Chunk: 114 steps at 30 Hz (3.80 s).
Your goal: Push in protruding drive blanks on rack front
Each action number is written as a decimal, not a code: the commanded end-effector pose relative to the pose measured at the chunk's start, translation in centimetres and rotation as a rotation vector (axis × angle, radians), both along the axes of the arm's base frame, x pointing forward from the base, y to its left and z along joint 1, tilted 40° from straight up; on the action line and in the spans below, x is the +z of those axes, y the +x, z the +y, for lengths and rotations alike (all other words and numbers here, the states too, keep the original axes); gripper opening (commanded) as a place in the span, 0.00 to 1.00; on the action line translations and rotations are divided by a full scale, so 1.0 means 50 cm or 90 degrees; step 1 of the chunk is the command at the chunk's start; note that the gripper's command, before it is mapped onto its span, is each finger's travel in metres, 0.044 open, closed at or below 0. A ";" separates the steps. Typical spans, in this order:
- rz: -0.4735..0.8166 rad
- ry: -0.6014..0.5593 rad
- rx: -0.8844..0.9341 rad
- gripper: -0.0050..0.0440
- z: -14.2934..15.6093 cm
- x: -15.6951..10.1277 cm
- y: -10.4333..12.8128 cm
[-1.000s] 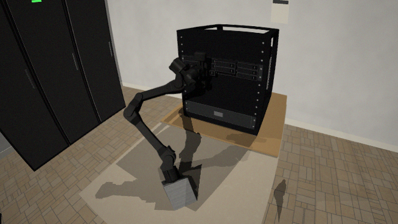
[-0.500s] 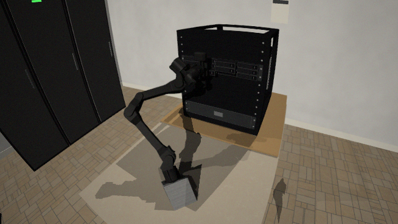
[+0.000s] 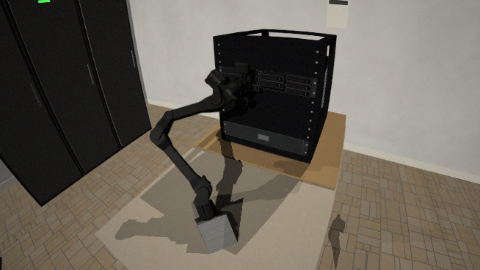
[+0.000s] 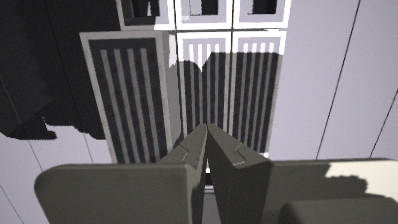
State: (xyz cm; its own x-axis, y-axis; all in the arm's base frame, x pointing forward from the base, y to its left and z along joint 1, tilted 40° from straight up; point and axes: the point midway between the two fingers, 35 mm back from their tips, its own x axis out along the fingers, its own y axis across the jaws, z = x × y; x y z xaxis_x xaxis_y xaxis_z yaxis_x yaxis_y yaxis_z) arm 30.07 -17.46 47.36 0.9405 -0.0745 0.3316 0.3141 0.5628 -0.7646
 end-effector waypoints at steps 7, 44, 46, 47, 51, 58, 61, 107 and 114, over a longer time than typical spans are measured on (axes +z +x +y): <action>-0.009 -0.010 -0.003 0.00 0.002 0.017 0.000; -0.009 -0.010 -0.003 0.00 0.002 0.020 0.007; -0.009 -0.010 -0.003 0.00 0.003 0.017 -0.002; -0.009 -0.010 -0.003 0.00 0.003 0.014 -0.009; -0.009 -0.010 -0.003 0.00 0.006 0.001 -0.043; -0.009 -0.010 -0.003 0.00 0.010 -0.020 -0.100; -0.009 -0.010 -0.003 0.00 0.011 -0.021 -0.104; -0.009 -0.010 -0.003 0.00 0.038 -0.060 -0.058; -0.009 -0.010 -0.003 0.00 0.039 -0.056 -0.057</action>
State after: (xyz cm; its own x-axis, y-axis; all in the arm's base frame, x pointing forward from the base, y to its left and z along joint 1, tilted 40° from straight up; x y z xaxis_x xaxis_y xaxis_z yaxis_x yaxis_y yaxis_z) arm 27.26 -15.54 43.91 0.9391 -0.0733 0.3358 0.3173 0.5600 -0.7653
